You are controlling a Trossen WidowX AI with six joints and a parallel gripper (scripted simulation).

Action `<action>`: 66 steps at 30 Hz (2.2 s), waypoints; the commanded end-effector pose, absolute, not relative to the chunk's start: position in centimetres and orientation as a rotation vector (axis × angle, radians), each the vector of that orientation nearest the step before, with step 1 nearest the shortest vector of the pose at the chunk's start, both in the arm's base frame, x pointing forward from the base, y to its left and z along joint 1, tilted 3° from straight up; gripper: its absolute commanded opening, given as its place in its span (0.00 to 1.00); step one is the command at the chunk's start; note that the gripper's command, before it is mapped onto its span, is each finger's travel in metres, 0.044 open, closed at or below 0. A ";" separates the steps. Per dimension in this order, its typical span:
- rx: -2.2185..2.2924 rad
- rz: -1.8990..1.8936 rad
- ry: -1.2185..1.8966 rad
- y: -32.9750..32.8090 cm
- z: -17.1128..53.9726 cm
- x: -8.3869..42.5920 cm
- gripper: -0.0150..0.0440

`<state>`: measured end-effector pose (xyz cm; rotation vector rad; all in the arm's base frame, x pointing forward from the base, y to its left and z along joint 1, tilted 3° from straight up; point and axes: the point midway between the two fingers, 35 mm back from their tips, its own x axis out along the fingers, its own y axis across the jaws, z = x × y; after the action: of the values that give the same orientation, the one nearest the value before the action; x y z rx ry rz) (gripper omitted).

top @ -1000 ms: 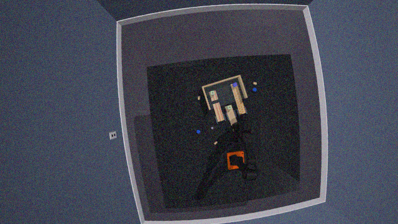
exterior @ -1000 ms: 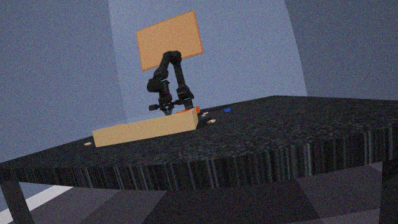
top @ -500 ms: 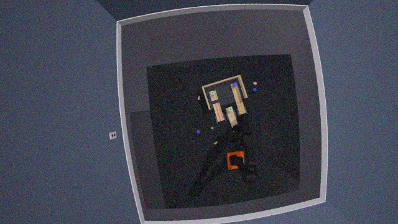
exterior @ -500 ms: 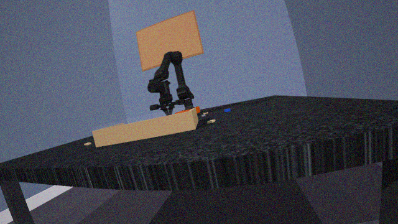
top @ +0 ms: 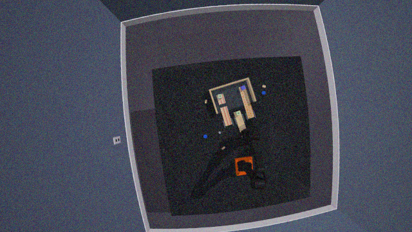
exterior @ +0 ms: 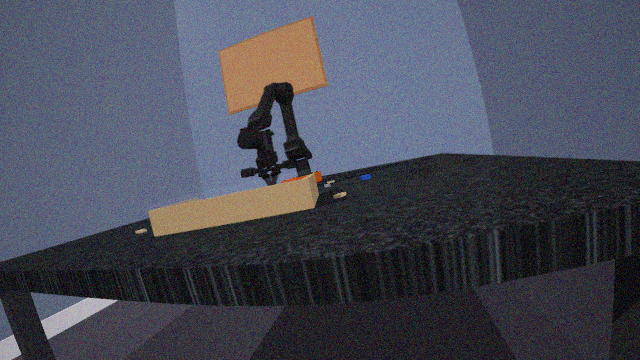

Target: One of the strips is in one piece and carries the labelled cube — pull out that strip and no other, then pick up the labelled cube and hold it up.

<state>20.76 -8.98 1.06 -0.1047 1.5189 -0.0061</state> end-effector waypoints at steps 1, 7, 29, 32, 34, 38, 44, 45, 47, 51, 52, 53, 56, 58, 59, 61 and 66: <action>-0.102 0.004 1.543 -8.8 0.6 20.0 0.25; -0.102 0.004 1.543 -8.8 0.6 20.0 0.25; 0.002 -0.097 1.536 -8.5 5.2 22.9 0.48; 0.005 -0.099 1.535 -8.4 5.4 23.7 0.61; 0.005 -0.099 1.535 -8.4 5.6 24.4 0.70; 0.005 -0.099 1.534 -8.2 5.8 25.6 0.88; 0.005 -0.099 1.532 -8.1 6.2 27.6 1.00; 0.005 -0.099 1.531 -8.1 6.3 27.9 1.00; 0.006 -0.099 1.531 -8.0 6.4 28.5 1.00; 0.006 -0.099 1.530 -7.9 6.6 29.8 1.00; 0.006 -0.099 1.529 -7.9 6.7 30.1 1.00; 0.006 -0.099 1.529 -7.9 6.8 30.4 1.00; 0.006 -0.099 1.528 -7.8 7.0 31.4 1.00; 0.006 -0.099 1.528 -7.7 7.1 32.0 1.00; 0.006 -0.099 1.527 -7.7 7.1 32.3 1.00; 0.006 -0.098 1.527 -7.7 7.3 33.0 1.00; 0.006 -0.098 1.525 -7.5 7.6 34.6 1.00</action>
<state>33.31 -7.61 7.44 0.0051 1.5234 -0.0925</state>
